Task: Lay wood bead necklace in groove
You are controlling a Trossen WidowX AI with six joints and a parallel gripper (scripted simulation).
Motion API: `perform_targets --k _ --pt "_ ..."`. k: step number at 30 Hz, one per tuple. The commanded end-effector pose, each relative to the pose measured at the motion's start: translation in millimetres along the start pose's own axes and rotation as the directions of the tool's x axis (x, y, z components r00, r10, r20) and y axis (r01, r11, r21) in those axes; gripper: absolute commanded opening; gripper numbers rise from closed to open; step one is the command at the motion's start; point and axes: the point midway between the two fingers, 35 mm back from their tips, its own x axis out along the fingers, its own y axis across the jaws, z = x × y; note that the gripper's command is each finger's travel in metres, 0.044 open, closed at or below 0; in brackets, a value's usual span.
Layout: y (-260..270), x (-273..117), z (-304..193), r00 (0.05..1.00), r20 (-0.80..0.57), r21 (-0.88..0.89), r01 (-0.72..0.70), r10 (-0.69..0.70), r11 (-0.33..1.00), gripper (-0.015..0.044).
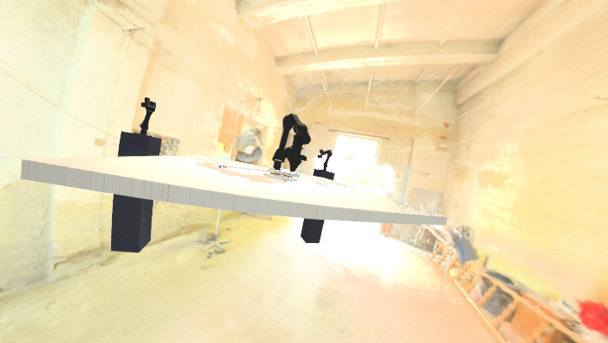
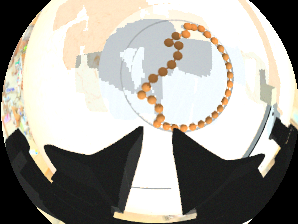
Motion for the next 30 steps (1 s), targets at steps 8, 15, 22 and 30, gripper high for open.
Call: perform_targets --k 8,15,22,30 --pt "0 7 0 1.000 0.001 0.001 0.002 -0.002 1.000 0.0120" --pt "-1 18 0 1.000 0.002 0.004 0.006 -0.006 1.000 0.0120" --pt "-3 29 0 1.000 0.002 0.007 0.010 -0.010 1.000 0.0120" --pt "-2 30 0 1.000 0.000 0.003 0.007 -0.007 1.000 0.0067"
